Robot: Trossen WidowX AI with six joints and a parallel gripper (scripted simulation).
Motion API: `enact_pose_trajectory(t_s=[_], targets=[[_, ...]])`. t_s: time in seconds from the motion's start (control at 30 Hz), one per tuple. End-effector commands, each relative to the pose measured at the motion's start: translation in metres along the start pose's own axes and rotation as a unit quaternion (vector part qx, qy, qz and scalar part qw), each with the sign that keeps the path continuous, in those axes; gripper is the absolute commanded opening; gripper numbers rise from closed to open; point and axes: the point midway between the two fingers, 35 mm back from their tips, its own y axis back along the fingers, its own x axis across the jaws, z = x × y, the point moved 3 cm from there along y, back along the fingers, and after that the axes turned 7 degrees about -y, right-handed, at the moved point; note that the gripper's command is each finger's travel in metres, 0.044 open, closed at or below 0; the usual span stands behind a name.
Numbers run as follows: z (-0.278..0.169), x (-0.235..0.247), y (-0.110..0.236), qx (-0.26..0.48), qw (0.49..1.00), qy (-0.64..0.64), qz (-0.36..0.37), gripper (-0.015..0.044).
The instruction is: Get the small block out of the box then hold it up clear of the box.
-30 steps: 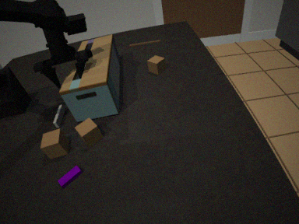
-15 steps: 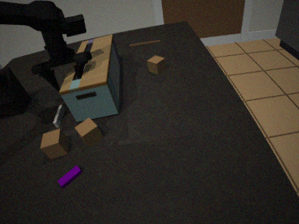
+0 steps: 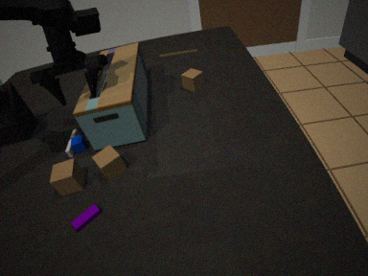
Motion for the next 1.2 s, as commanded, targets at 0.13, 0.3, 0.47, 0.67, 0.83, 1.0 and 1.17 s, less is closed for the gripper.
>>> enact_pose_trajectory(t_s=[0.13,0.3,0.47,0.67,0.83,1.0,1.17], targets=[[-0.008,-0.003,0.032,-0.003,1.000,-0.006,-0.003,0.0400],[-0.012,0.001,0.026,-0.021,0.988,-0.155,-0.010,0.0295],[-0.023,0.007,0.025,-0.056,0.893,-0.446,0.002,0.0285],[-0.036,0.014,0.024,-0.090,0.672,-0.734,0.036,0.0285],[-0.045,0.020,0.023,-0.106,0.451,-0.883,0.072,0.0285],[-0.051,0.024,0.022,-0.111,0.291,-0.945,0.099,0.0285],[-0.056,0.027,0.021,-0.109,0.129,-0.978,0.126,0.0285]])
